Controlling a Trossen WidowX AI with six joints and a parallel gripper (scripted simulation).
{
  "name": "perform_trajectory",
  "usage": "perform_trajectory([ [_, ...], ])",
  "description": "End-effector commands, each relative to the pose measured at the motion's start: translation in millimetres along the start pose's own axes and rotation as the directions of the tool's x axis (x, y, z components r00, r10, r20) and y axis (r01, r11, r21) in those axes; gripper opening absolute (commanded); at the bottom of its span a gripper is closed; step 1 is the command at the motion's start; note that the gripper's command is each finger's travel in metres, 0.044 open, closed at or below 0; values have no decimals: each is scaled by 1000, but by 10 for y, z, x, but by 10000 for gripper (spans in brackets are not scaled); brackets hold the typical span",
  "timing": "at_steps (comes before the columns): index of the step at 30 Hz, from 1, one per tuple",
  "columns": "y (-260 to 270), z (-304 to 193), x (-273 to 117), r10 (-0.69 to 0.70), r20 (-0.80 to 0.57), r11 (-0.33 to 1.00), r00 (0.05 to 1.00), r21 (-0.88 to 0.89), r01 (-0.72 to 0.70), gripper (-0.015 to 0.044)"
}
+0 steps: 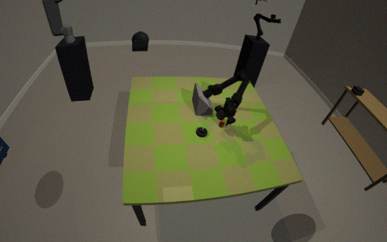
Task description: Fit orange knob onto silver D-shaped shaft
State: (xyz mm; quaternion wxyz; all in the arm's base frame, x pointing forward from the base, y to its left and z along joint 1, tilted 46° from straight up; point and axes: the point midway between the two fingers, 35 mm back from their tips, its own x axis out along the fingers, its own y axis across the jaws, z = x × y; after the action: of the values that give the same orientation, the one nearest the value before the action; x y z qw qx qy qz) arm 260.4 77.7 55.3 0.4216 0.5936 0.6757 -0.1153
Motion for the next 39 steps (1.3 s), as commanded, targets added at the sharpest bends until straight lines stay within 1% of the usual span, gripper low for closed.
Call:
perform_trajectory([
  [1, -7, -3, 87, -1, -7, 1000, 1000, 7, 2, 440],
  [21, -18, -32, 376, 1, -13, 1000, 1000, 7, -1, 440],
  [31, -18, -32, 376, 1, -13, 1000, 1000, 7, -1, 177],
  [38, -18, -32, 376, 1, -13, 1000, 1000, 7, -1, 131],
  [39, -18, -32, 376, 1, -13, 1000, 1000, 7, -1, 105],
])
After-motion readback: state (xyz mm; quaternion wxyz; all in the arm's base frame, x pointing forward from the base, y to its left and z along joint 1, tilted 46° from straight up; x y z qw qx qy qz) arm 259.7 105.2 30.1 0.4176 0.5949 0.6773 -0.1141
